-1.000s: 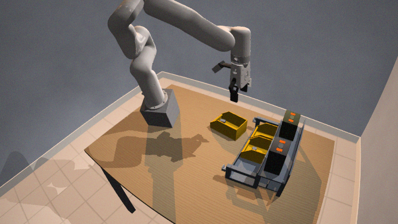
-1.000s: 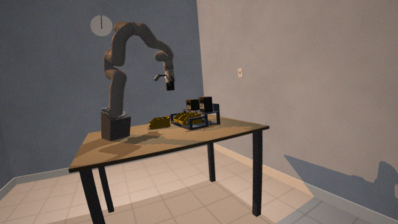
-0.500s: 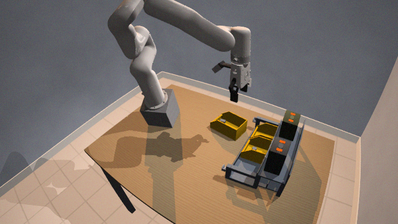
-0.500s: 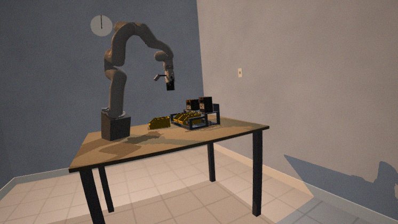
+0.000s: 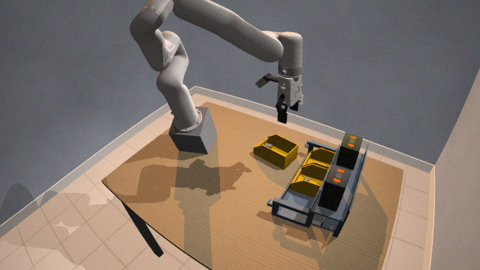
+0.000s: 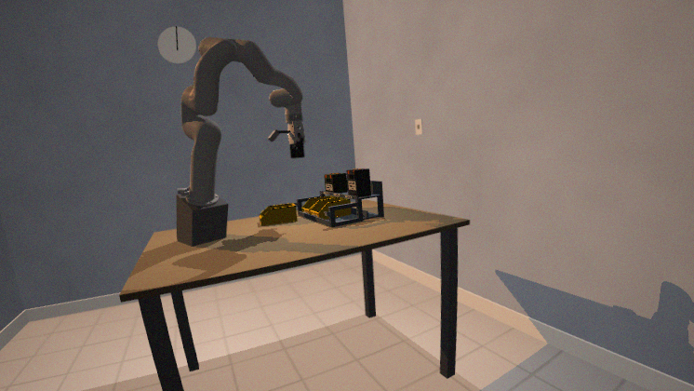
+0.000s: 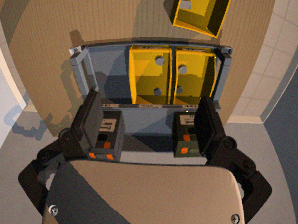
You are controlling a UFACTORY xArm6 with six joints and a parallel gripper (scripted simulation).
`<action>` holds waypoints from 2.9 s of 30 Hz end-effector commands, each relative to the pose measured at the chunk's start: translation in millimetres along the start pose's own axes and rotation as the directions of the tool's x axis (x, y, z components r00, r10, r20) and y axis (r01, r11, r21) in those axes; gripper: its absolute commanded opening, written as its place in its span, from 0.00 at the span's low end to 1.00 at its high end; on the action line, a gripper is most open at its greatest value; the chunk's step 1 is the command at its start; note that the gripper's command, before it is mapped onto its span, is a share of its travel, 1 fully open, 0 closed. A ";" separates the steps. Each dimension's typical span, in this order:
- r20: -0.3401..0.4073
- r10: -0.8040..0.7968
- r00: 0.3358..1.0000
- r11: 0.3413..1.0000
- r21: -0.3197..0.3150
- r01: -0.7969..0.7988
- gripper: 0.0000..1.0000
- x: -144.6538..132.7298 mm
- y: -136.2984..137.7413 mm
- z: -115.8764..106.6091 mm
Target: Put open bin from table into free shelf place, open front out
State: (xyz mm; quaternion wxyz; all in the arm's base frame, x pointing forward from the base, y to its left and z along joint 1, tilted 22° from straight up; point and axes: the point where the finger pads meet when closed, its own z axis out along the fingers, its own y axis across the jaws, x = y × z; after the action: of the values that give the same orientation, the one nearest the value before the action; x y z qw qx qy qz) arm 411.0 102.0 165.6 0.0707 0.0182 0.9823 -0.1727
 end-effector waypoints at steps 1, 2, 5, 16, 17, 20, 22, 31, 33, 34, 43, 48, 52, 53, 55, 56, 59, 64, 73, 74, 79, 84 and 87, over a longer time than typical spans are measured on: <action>0.004 0.001 1.000 1.000 -0.002 -0.001 1.00 -1.2 0.3 -1.5; 0.004 0.001 1.000 1.000 -0.002 -0.001 1.00 -1.2 0.3 -1.5; 0.004 0.001 1.000 1.000 -0.002 -0.001 1.00 -1.2 0.3 -1.5; 0.004 0.001 1.000 1.000 -0.002 -0.001 1.00 -1.2 0.3 -1.5; 0.004 0.001 1.000 1.000 -0.002 -0.001 1.00 -1.2 0.3 -1.5; 0.004 0.001 1.000 1.000 -0.002 -0.001 1.00 -1.2 0.3 -1.5; 0.004 0.001 1.000 1.000 -0.002 -0.001 1.00 -1.2 0.3 -1.5; 0.004 0.001 1.000 1.000 -0.002 -0.001 1.00 -1.2 0.3 -1.5; 0.004 0.001 1.000 1.000 -0.002 -0.001 1.00 -1.2 0.3 -1.5; 0.004 0.001 1.000 1.000 -0.002 -0.001 1.00 -1.2 0.3 -1.5; 0.004 0.001 1.000 1.000 -0.002 -0.001 1.00 -1.2 0.3 -1.5; 0.003 0.057 0.998 0.998 -0.002 -0.057 1.00 -1.2 0.3 -1.5; 0.003 0.140 0.990 0.990 -0.002 -0.140 1.00 -1.2 0.3 -1.5; 0.003 0.140 0.990 0.990 -0.002 -0.140 1.00 -1.2 0.3 -1.5; 0.003 0.140 0.990 0.990 -0.002 -0.140 1.00 -1.2 0.3 -1.5; 0.003 0.140 0.990 0.990 -0.002 -0.140 1.00 -1.2 0.3 -1.5; 0.003 0.140 0.990 0.990 -0.002 -0.140 1.00 -1.2 0.3 -1.5; 0.003 0.140 0.990 0.990 -0.002 -0.140 1.00 4.0 8.8 -1.5; 0.003 0.140 0.990 0.990 -0.002 -0.140 1.00 24.8 43.0 -1.5; 0.003 0.140 0.990 0.990 -0.002 -0.140 1.00 24.8 43.0 -1.5; 0.003 0.140 0.990 0.990 -0.002 -0.140 1.00 24.8 43.0 -1.5; 0.003 0.141 0.990 0.990 -0.003 -0.140 1.00 45.5 76.9 -1.5; 0.003 0.140 0.990 0.990 -0.003 -0.140 1.00 50.7 85.5 -1.5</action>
State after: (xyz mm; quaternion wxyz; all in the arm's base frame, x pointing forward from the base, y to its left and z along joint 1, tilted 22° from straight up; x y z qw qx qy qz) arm 365.8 178.3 130.6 0.0818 0.0851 0.9788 -0.1676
